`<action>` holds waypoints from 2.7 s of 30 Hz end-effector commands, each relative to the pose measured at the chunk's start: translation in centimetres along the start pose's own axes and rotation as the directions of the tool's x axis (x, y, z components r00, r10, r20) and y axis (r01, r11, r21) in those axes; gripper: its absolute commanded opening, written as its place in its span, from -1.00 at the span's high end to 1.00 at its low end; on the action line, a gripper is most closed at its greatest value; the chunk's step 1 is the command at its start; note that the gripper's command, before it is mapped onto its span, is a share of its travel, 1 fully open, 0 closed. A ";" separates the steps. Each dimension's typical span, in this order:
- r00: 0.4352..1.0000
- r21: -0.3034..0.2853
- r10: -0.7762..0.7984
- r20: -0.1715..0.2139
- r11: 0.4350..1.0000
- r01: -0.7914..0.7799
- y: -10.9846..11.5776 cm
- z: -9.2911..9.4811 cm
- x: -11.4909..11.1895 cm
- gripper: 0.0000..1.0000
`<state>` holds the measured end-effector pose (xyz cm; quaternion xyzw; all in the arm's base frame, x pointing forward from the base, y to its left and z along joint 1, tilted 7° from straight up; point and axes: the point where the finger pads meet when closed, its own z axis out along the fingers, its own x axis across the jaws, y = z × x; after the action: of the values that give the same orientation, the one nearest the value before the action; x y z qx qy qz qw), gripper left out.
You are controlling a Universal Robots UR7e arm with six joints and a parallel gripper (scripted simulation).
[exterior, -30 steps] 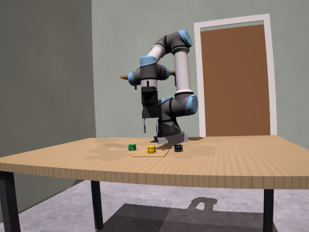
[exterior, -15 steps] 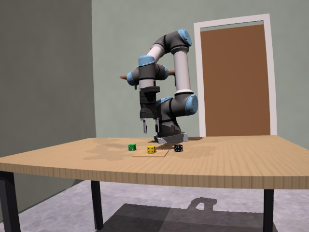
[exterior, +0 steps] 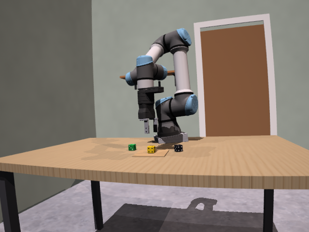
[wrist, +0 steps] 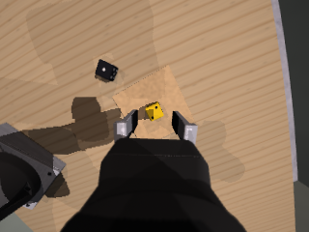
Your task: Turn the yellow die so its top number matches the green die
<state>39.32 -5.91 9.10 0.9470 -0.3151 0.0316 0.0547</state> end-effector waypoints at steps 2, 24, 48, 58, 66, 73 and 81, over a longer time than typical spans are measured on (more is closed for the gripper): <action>0.992 0.007 -0.125 -0.001 0.992 0.125 0.1 0.0 0.0 -1.00; 0.905 0.006 -0.426 -0.003 0.905 0.426 0.5 0.0 -0.1 -1.00; 0.905 0.006 -0.426 -0.003 0.905 0.426 0.5 0.0 -0.1 -0.74; 0.905 0.006 -0.426 -0.003 0.905 0.426 0.5 0.0 -0.1 -0.74; 0.904 0.006 -0.428 -0.003 0.904 0.428 0.5 0.1 -0.1 -0.74; 0.901 0.007 -0.434 -0.003 0.901 0.434 0.5 0.2 -0.1 -0.74; 0.895 0.007 -0.446 -0.003 0.895 0.446 0.5 0.9 -0.1 -0.74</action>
<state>38.91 -6.33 8.59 0.9940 -0.0916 0.0200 0.0571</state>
